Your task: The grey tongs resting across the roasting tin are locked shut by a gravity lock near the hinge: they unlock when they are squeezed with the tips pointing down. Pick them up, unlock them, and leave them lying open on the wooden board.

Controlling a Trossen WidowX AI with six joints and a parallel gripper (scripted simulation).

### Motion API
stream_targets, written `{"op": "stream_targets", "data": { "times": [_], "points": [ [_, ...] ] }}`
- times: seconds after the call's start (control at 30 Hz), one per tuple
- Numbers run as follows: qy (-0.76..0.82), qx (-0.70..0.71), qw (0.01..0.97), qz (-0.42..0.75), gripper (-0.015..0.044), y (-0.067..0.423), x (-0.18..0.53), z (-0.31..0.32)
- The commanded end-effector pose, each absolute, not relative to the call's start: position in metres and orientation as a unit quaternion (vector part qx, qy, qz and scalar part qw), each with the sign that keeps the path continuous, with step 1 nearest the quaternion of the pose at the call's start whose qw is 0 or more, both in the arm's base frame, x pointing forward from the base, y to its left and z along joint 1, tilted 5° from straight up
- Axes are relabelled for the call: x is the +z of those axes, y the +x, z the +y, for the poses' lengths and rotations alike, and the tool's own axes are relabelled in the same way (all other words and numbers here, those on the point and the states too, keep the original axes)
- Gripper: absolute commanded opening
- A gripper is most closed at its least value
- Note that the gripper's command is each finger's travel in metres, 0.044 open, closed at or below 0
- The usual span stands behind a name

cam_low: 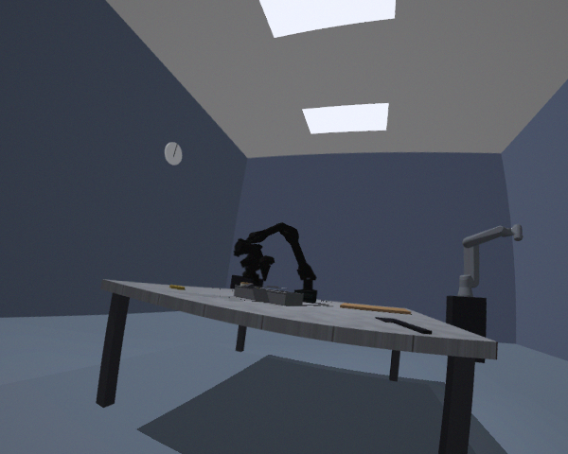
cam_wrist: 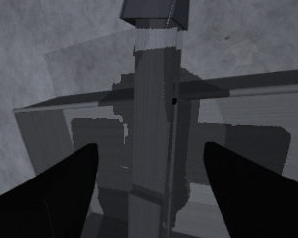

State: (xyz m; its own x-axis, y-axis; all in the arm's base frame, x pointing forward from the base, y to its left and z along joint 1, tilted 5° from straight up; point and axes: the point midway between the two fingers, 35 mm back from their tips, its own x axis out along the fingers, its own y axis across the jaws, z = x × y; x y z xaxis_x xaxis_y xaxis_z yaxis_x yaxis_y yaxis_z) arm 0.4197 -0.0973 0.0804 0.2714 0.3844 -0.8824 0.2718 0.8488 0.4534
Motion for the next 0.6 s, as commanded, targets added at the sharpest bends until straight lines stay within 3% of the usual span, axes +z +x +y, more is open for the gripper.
{"op": "stream_targets", "data": {
  "times": [0.0,0.57],
  "points": [
    [0.276,0.037,0.744,0.608,0.026,0.42,0.07,-0.094],
    [0.277,0.037,0.743,0.608,0.026,0.427,0.045,-0.083]
  ]
}}
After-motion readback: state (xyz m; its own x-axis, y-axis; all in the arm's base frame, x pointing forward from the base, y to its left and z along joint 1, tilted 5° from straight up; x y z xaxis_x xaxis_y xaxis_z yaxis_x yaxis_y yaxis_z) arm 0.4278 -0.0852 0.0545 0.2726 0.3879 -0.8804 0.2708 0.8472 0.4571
